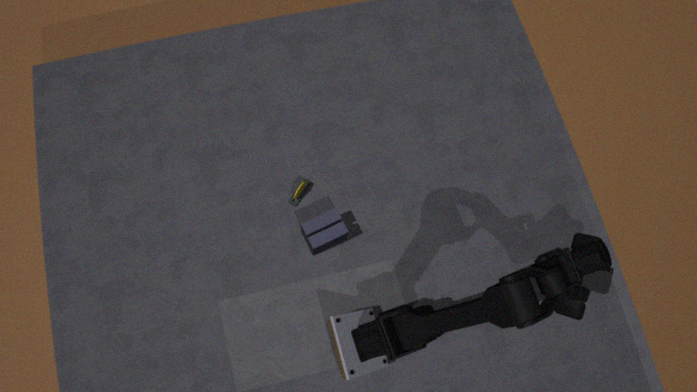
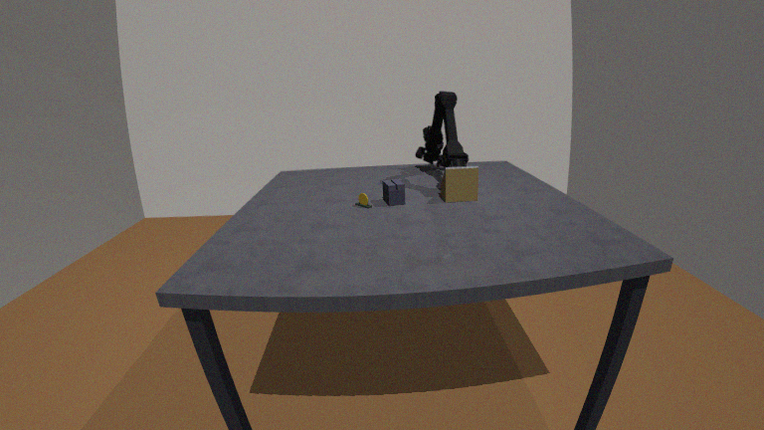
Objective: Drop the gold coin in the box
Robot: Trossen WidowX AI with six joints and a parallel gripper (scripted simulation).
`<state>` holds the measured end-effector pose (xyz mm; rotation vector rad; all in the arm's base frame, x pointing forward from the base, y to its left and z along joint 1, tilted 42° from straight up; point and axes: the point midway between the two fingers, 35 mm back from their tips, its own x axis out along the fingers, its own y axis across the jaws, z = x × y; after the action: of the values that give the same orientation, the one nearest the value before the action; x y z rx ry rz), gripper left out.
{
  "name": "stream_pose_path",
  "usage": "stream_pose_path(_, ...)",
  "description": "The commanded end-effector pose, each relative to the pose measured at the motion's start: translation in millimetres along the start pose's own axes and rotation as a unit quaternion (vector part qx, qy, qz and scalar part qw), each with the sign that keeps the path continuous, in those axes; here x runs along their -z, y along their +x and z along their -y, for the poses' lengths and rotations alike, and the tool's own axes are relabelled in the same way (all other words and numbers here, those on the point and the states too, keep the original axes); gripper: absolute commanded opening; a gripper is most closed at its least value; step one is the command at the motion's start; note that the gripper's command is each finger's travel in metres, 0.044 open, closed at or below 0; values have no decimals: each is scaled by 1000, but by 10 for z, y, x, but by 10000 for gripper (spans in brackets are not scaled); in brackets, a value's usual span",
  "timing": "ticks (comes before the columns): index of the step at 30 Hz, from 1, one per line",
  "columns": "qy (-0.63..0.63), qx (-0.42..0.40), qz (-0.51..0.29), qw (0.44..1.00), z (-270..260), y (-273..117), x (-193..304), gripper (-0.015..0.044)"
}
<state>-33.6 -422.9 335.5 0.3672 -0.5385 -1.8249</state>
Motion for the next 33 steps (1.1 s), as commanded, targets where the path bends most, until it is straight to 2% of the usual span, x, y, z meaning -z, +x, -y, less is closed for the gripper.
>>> stream_pose_path(1,-5,-62,-44,997,-508,-145,275,161)
stream_pose_path(11,-8,-172,-160,972,-1470,-690,1068,161)
stream_pose_path(19,-30,-229,-281,932,-2076,-1434,1866,161)
stream_pose_path(24,-70,-228,-363,901,-2227,-1960,2437,161)
stream_pose_path(33,-195,-200,-490,826,-2111,-3257,3391,161)
